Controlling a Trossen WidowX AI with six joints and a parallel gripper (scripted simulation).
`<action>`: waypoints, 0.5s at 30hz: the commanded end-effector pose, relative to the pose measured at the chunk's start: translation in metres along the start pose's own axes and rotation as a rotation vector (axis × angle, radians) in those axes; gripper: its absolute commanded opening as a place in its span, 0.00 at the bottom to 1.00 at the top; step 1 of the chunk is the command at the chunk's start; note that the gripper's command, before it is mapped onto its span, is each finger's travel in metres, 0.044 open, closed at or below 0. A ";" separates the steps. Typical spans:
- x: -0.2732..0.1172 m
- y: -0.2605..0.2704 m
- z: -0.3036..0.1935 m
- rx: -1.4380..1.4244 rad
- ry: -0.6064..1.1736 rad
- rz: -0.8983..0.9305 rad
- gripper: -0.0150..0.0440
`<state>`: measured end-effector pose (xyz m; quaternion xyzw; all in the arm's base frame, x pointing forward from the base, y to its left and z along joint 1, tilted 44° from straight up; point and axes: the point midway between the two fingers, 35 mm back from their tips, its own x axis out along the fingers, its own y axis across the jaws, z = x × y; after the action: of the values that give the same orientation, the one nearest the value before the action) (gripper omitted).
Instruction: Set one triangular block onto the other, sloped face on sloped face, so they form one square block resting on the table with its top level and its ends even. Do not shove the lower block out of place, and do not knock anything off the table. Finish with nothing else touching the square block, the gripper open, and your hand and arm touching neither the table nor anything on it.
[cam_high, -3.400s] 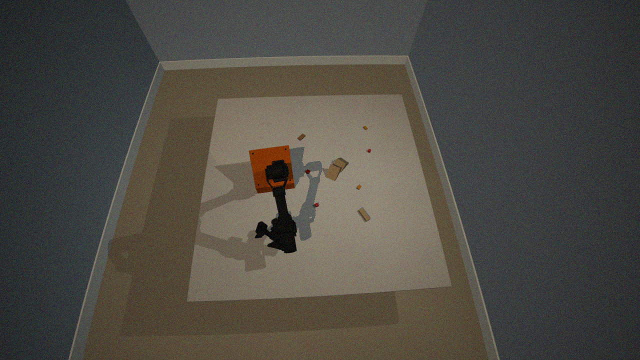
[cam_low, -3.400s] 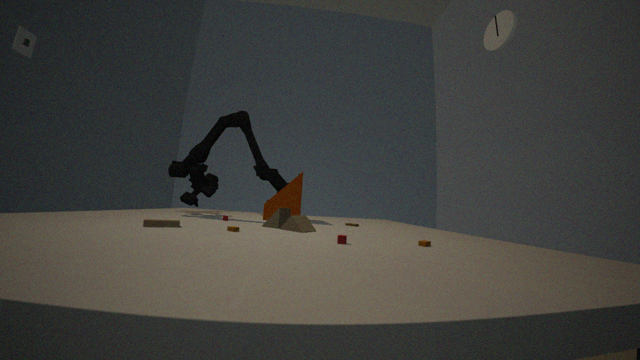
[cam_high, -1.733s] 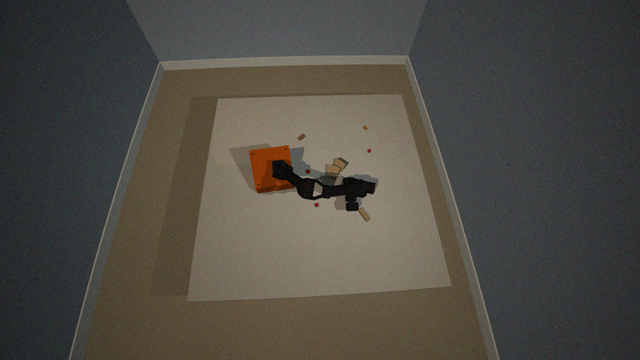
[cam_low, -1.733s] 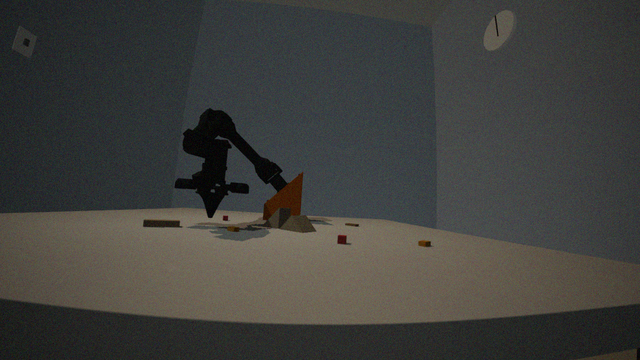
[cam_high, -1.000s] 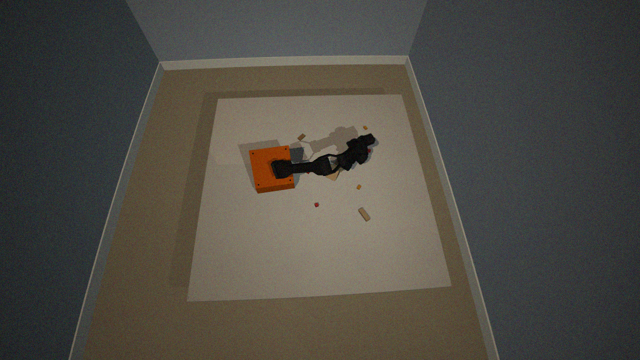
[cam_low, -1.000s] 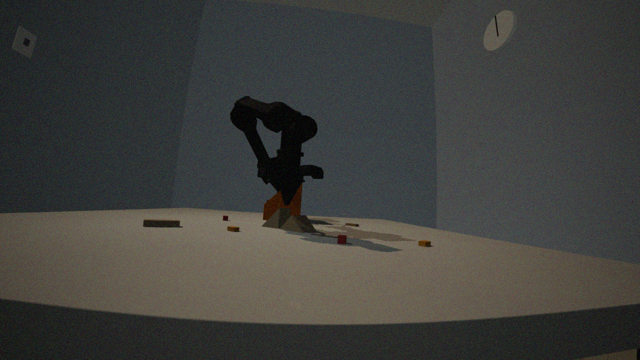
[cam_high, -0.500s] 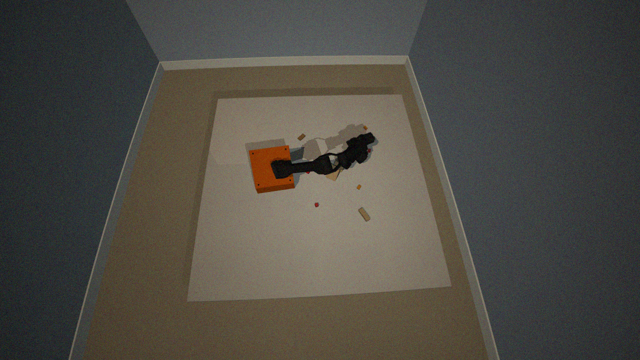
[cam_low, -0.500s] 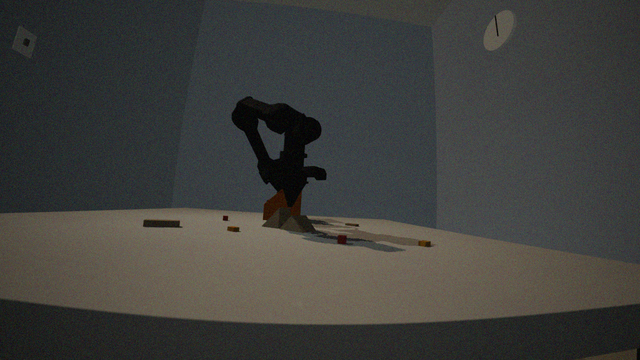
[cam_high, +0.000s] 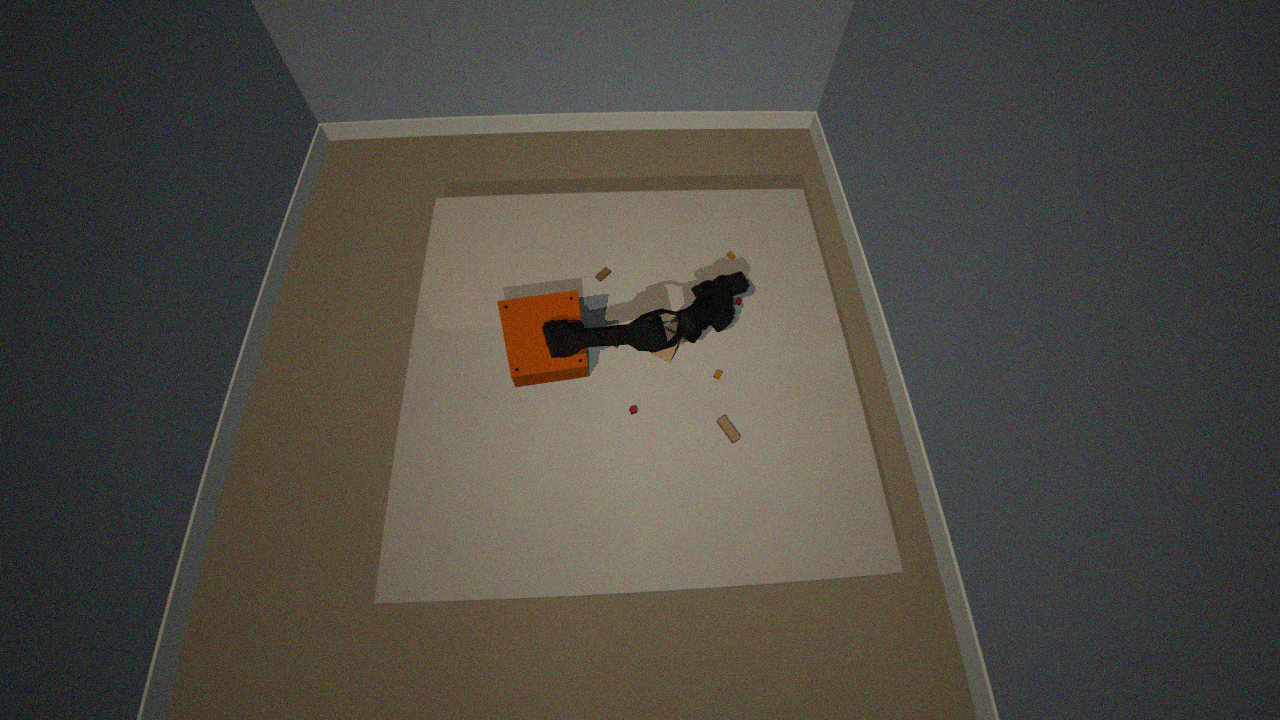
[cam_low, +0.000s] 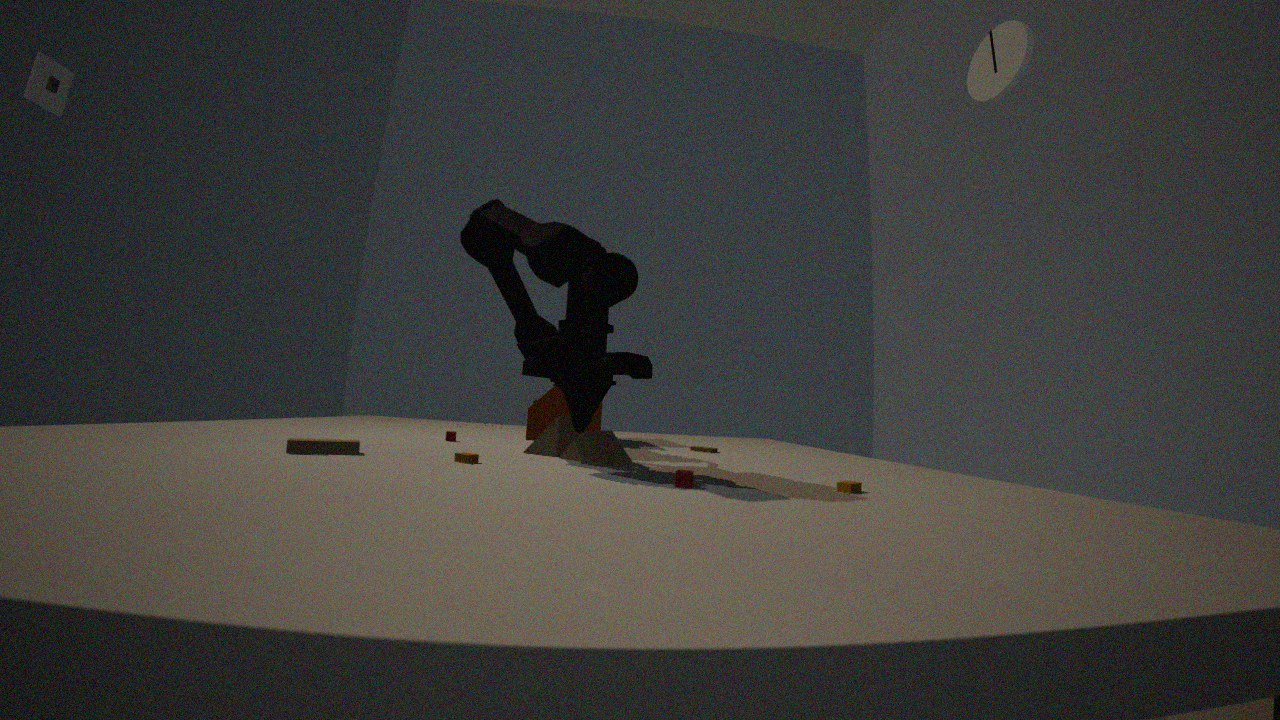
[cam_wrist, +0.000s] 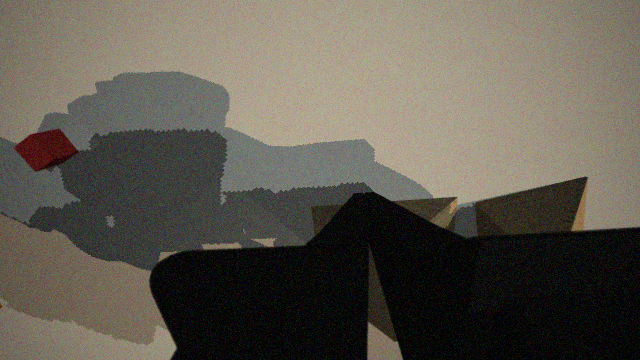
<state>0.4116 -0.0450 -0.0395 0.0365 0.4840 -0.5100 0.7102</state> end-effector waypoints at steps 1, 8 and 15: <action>0.007 -0.001 -0.001 -0.009 -0.002 -0.006 0.25; 0.019 -0.002 -0.001 -0.009 -0.003 -0.007 0.25; 0.029 -0.003 -0.001 -0.009 -0.004 -0.007 0.25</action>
<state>0.4108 -0.0622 -0.0564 0.0358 0.4835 -0.5107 0.7100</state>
